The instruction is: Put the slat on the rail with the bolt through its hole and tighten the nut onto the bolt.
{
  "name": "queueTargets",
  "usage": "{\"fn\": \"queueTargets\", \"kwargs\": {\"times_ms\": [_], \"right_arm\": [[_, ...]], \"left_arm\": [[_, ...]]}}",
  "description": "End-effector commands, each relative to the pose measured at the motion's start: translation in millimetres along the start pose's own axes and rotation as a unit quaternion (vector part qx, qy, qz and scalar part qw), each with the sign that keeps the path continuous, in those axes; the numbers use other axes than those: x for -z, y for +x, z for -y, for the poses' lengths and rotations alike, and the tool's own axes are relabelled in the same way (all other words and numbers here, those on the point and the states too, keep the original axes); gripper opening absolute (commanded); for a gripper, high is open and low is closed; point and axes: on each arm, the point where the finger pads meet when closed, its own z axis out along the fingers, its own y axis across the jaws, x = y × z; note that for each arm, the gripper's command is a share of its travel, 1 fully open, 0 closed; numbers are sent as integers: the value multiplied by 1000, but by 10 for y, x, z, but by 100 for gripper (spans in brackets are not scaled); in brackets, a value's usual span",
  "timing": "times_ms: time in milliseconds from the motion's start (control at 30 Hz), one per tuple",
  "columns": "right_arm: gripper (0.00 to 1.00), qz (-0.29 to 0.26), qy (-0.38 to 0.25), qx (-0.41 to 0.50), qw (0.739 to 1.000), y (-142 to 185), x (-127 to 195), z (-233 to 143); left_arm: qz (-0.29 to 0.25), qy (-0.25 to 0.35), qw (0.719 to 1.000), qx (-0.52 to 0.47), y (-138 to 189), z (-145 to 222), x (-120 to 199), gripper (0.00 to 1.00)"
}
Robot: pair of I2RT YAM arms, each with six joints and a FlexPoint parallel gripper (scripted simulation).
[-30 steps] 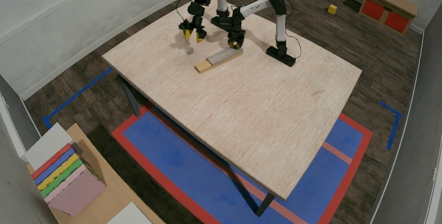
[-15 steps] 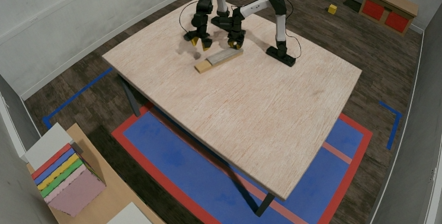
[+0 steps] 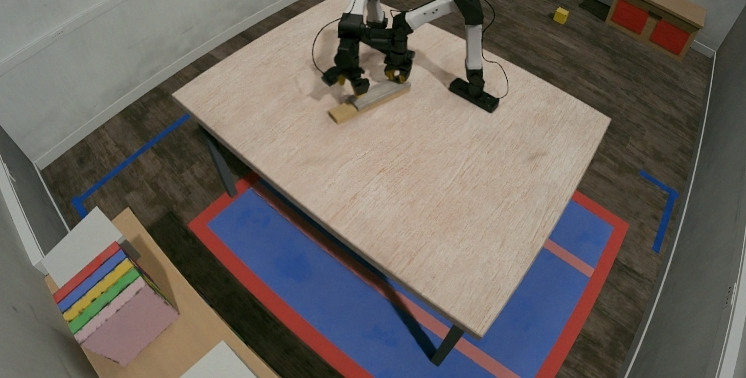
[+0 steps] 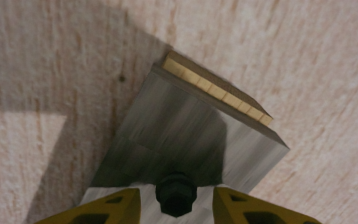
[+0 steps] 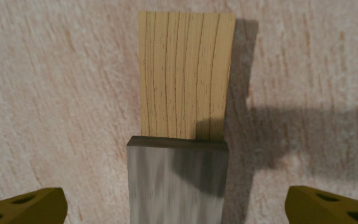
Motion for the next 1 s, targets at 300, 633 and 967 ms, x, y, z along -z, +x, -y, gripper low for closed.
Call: {"fn": "queueTargets", "kwargs": {"times_ms": [300,633,967], "right_arm": [[100,-53,38,-17,998,282,-71,-91],[100,-52,38,-19,998,267,-68,-77],[100,-51,41,-15,998,267,-102,-62]], "left_arm": [[-2,-8,1000,-1,1,-34,38,36],[-2,-8,1000,-1,1,-34,38,36],[-2,-8,1000,-1,1,-34,38,36]]}}
